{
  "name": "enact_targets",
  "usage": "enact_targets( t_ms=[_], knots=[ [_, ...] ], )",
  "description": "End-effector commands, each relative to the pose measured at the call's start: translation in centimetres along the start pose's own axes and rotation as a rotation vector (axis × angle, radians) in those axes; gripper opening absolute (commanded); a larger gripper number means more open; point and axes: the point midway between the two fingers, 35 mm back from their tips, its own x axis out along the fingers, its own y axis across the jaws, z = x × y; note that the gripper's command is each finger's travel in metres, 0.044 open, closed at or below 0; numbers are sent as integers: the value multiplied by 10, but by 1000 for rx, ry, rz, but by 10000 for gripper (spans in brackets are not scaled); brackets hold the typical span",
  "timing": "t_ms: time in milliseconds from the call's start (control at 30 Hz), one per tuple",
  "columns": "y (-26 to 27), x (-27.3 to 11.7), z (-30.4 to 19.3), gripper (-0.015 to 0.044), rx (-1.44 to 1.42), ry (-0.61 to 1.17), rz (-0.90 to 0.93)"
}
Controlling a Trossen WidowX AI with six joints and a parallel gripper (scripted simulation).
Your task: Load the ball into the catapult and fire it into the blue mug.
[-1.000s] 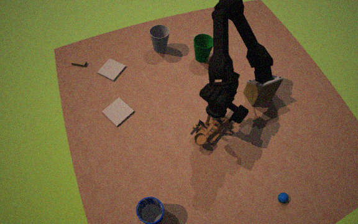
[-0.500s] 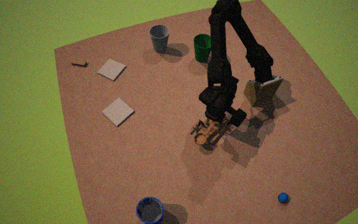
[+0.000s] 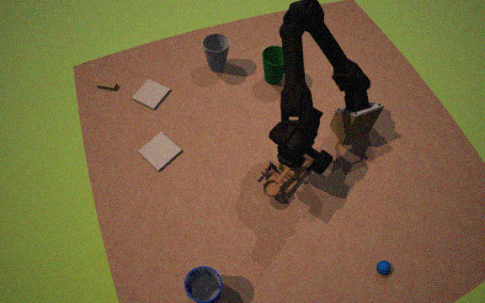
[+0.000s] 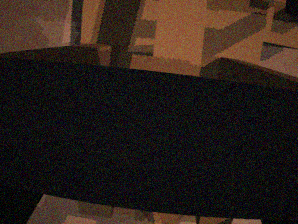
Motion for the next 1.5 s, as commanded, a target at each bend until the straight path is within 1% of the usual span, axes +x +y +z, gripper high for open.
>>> enact_targets(
  t_ms=[0, 300, 500, 567, 633, 700, 833, 1467],
  knots=[
    [0, 0, 0, 387, 1, 0, 0],
    [0, 0, 0, 151, 1, 0, 0],
    [0, 0, 0, 111, 1, 0, 0],
    [0, -11, 1, 59, 0, -1, 2],
    [1, -39, 1, 6, -1, -1, 4],
    [1, -50, 0, 0, -1, 0, 4],
    [2, -51, 3, 0, -24, -1, 4],
    [28, -54, 74, 0, -656, -3, 1]
  ],
)
